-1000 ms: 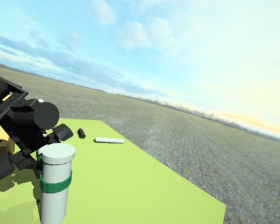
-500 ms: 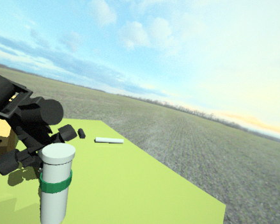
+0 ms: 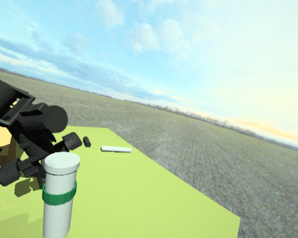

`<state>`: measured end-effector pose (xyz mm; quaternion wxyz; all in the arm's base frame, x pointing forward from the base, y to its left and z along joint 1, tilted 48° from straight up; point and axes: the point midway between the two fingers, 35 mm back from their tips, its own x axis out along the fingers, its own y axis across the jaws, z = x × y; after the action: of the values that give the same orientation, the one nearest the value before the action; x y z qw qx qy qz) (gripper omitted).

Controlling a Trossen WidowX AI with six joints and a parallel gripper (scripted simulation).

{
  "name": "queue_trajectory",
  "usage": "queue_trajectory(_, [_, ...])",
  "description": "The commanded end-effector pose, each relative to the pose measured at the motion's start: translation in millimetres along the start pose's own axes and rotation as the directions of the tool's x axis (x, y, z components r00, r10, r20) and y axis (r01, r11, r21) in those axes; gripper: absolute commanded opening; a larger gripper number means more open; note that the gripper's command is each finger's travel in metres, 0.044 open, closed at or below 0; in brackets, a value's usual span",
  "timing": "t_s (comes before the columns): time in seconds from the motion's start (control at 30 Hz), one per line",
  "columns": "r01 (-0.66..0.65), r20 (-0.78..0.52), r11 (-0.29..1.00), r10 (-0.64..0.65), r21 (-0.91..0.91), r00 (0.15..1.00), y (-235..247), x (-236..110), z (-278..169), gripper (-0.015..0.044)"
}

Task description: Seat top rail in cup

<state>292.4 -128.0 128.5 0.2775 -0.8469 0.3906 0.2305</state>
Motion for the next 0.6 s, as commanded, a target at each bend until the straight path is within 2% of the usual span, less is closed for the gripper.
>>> queue_trajectory(0.0, [-0.001, 0.003, 1.000, 0.001, -0.009, 1.000, 0.7, -0.1, 0.1, 0.0000])
queue_trajectory(0.3, [0.000, 0.000, 1.000, 0.000, -0.001, 1.000, 0.0, 0.0, 0.0, 0.0000])
queue_trajectory(0.57, [0.000, 0.000, 1.000, 0.000, -0.001, 1.000, 0.0, 0.0, 0.0, 0.0210])
